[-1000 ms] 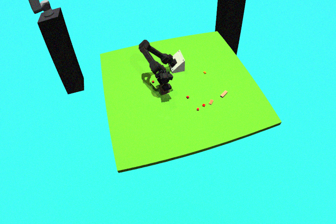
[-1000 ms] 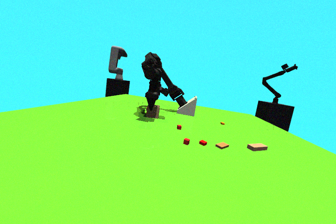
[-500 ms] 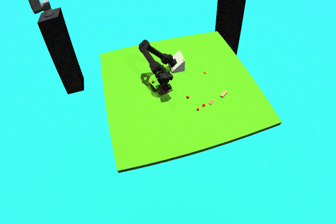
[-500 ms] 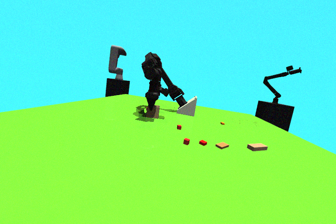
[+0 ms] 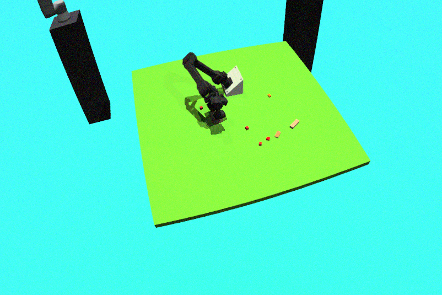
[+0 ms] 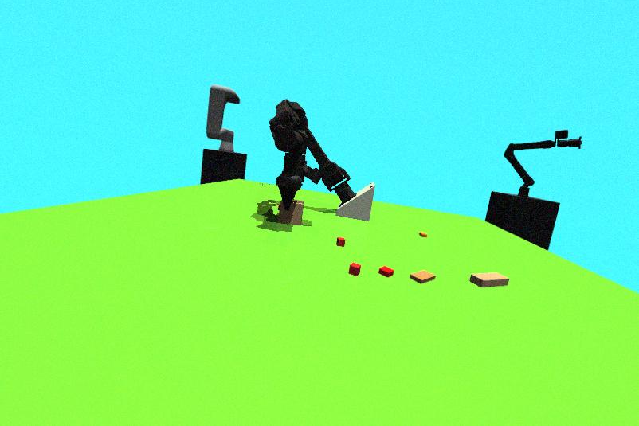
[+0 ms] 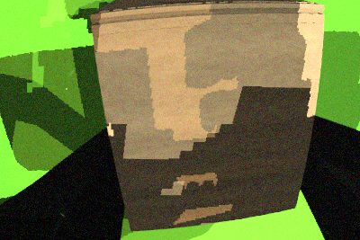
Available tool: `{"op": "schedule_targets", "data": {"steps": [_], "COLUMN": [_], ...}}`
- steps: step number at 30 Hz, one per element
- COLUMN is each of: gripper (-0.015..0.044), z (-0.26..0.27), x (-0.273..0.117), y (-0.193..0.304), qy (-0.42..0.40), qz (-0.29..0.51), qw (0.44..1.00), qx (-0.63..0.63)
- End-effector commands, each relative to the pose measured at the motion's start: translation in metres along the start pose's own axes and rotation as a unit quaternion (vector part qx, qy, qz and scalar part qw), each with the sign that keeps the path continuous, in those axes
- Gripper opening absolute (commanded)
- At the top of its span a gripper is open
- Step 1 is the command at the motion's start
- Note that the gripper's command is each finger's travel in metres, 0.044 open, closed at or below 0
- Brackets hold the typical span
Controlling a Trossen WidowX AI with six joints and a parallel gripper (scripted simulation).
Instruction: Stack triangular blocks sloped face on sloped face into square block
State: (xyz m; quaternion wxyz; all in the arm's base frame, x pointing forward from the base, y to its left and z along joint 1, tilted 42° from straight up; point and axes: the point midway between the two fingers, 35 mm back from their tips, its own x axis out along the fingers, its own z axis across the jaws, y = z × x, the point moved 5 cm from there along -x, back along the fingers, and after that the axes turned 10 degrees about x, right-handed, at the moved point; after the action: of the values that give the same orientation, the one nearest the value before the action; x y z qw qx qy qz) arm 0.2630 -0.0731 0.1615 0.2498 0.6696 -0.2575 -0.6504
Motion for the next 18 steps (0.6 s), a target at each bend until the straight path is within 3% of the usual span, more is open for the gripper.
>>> {"op": "schedule_targets", "data": {"steps": [1,5,14,18], "gripper": [0.0341,0.0440,0.0440,0.0440], "z": [0.000,0.000,0.000,-0.005], "x": [0.000,0.000,-0.002,-0.044], "y": [0.000,0.000,0.000,-0.002], "qy": [0.000,0.000,0.000,0.004], "qz": [0.000,0.000,0.000,-0.004], "qw": [1.000,1.000,1.000,1.000], "qx": [0.000,0.000,-0.001,-0.020]}}
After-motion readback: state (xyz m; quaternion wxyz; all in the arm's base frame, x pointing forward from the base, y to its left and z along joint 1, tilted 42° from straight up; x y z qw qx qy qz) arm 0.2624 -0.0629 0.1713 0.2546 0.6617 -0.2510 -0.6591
